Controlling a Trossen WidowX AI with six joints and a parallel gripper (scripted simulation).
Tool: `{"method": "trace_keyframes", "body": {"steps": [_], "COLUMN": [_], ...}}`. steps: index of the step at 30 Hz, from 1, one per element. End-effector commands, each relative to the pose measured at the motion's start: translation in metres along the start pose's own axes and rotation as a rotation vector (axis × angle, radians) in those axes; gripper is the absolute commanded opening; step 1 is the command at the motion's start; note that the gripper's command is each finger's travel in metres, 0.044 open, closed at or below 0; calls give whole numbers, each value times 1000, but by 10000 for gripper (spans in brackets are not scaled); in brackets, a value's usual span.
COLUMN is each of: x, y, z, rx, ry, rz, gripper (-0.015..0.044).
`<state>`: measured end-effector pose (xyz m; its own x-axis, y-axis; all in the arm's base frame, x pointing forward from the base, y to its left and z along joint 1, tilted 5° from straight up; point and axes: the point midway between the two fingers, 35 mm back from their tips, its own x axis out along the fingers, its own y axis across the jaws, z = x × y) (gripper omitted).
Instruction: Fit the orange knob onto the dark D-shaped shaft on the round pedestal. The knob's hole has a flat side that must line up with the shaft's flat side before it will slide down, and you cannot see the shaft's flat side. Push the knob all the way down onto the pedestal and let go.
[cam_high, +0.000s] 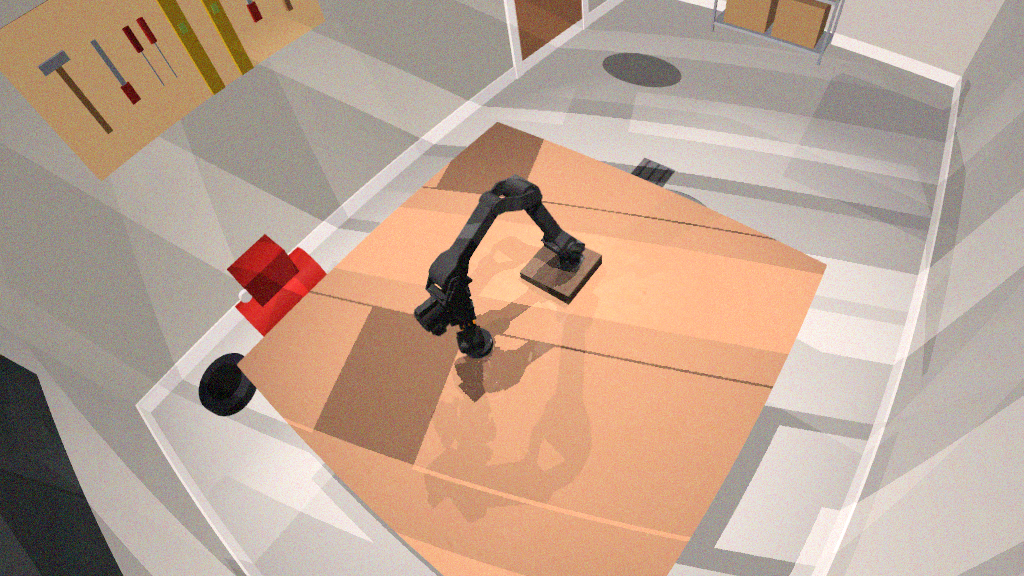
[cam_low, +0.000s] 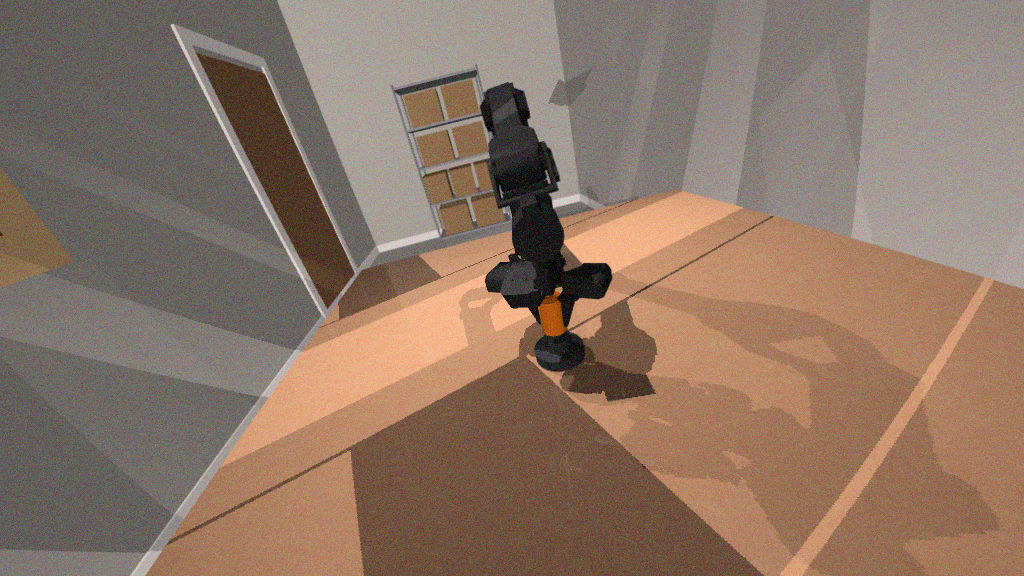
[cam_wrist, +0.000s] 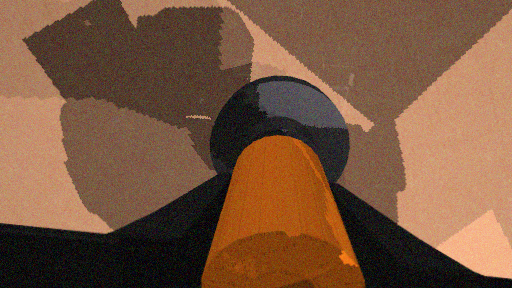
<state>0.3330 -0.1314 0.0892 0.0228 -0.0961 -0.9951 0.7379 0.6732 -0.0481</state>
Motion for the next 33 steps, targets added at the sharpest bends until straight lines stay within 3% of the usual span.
{"method": "trace_keyframes", "body": {"steps": [1, 5, 33], "x": [-4, -5, 0], "y": [1, -1, -1], "z": [1, -2, -4], "rx": [72, 195, 195], "ry": [-8, -7, -7], "rz": [5, 5, 5], "gripper": [0, 0, 0]}}
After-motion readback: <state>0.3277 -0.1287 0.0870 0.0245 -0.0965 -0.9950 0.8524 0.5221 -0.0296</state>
